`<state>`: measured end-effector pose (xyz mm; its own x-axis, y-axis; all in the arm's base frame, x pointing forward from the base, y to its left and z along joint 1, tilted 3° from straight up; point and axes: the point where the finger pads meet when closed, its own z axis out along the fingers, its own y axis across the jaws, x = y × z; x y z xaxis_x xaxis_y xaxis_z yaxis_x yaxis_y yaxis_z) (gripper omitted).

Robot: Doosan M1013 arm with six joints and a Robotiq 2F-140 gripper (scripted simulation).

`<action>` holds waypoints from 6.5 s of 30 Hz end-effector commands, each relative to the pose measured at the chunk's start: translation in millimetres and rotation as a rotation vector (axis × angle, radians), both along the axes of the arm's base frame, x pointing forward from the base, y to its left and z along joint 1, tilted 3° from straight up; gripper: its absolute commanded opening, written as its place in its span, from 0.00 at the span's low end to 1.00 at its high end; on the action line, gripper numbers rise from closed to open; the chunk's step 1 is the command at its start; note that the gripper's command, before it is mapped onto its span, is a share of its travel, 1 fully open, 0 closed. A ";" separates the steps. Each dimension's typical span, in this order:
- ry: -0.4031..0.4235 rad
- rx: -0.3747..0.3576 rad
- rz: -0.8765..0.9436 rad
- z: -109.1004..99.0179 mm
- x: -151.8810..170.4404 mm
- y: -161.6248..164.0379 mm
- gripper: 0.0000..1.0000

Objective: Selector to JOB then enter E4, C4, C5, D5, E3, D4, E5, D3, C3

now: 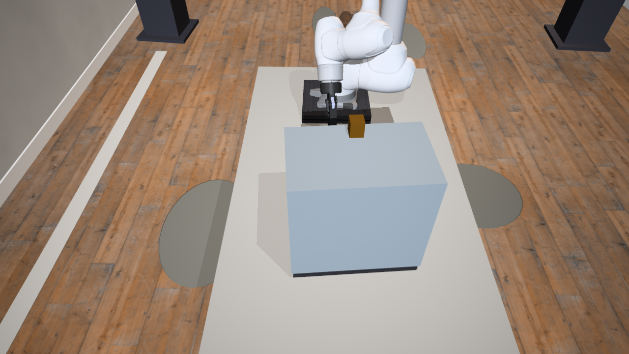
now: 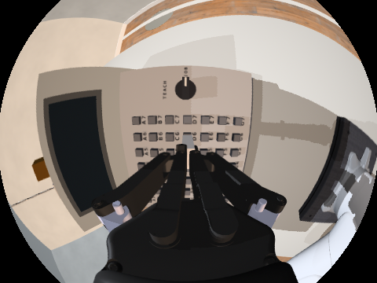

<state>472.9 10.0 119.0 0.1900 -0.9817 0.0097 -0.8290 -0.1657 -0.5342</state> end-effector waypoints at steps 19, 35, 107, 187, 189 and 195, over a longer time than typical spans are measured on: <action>0.000 0.000 -0.002 -18.0 11.1 0.8 0.00; 0.000 0.000 -0.002 -18.3 11.3 0.8 0.00; 0.000 0.000 -0.002 -30.6 18.9 2.2 0.00; 0.000 0.000 -0.002 0.4 26.0 73.0 0.00; 0.000 0.000 -0.002 -0.5 26.5 73.1 0.00; 0.000 0.000 -0.002 -0.8 26.7 73.2 0.00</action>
